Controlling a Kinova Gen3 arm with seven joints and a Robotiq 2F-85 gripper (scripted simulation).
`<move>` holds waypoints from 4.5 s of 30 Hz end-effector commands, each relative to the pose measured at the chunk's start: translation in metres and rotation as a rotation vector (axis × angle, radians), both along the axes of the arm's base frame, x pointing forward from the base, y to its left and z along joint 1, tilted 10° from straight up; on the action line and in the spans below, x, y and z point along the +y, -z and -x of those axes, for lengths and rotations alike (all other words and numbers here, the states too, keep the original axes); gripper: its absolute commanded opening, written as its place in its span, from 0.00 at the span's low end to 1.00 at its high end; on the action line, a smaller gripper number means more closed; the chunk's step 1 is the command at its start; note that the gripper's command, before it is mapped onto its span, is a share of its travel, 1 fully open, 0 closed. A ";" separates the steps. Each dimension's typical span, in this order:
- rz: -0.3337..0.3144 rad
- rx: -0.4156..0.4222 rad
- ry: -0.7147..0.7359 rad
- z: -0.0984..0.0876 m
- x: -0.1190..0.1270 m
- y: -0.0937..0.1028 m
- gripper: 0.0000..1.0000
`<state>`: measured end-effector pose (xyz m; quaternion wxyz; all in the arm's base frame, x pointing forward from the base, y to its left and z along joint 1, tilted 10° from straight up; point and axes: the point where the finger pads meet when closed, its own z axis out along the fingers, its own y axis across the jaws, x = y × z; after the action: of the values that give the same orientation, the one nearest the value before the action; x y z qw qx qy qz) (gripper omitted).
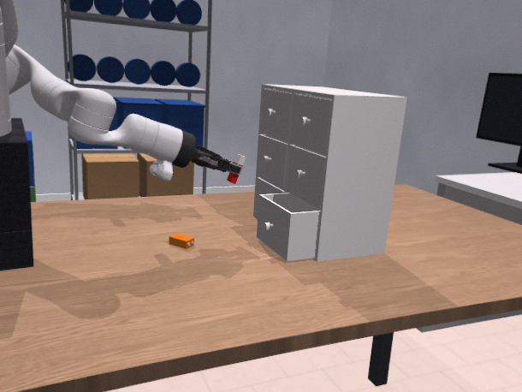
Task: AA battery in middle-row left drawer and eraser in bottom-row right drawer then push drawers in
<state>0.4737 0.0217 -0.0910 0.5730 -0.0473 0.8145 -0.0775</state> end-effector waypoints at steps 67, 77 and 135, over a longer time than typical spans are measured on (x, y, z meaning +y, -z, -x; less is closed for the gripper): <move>0.000 -0.002 0.014 -0.041 -0.072 -0.013 0.19; 0.000 -0.002 0.014 -0.048 -0.084 -0.015 0.19; 0.000 -0.002 0.014 -0.062 -0.108 -0.019 0.19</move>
<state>0.5356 -0.0861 -0.0721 0.5728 -0.0412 0.8146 -0.0813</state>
